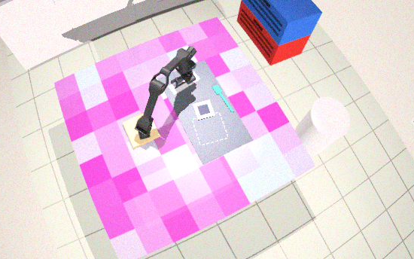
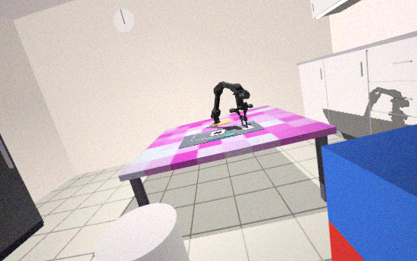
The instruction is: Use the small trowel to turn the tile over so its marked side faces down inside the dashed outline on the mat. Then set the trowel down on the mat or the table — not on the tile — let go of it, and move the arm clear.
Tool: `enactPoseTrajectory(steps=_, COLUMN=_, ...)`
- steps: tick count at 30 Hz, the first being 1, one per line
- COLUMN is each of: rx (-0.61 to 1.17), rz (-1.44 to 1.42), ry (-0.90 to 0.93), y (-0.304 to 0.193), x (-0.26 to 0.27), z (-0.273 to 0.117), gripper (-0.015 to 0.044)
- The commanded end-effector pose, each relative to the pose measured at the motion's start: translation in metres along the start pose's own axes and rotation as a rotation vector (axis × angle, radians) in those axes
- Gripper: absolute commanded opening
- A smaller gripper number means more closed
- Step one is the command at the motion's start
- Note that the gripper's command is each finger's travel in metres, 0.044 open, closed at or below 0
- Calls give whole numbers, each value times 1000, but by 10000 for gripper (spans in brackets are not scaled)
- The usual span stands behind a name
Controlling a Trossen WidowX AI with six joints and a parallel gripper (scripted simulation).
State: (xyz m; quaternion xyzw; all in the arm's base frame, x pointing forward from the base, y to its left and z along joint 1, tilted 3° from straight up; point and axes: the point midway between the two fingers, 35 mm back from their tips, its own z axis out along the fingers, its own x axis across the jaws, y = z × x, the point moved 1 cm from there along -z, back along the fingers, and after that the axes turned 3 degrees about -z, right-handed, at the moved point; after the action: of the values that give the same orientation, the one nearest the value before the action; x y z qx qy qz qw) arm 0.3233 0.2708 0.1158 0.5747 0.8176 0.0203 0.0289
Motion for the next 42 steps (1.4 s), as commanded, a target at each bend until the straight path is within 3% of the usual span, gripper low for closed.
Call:
enactPoseTrajectory(steps=1, rx=5, rz=127, ry=0, y=0, x=-1, z=2, gripper=130)
enactPoseTrajectory(steps=22, rx=5, rz=730, ry=-2, y=0, x=-1, z=2, gripper=130)
enactPoseTrajectory(steps=29, rx=5, rz=772, ry=-2, y=0, x=-1, z=2, gripper=130)
enactPoseTrajectory(steps=34, rx=5, rz=772, ry=-2, y=0, x=-1, z=2, gripper=261)
enactPoseTrajectory(steps=42, rx=5, rz=772, ry=-2, y=0, x=-1, z=2, gripper=270)
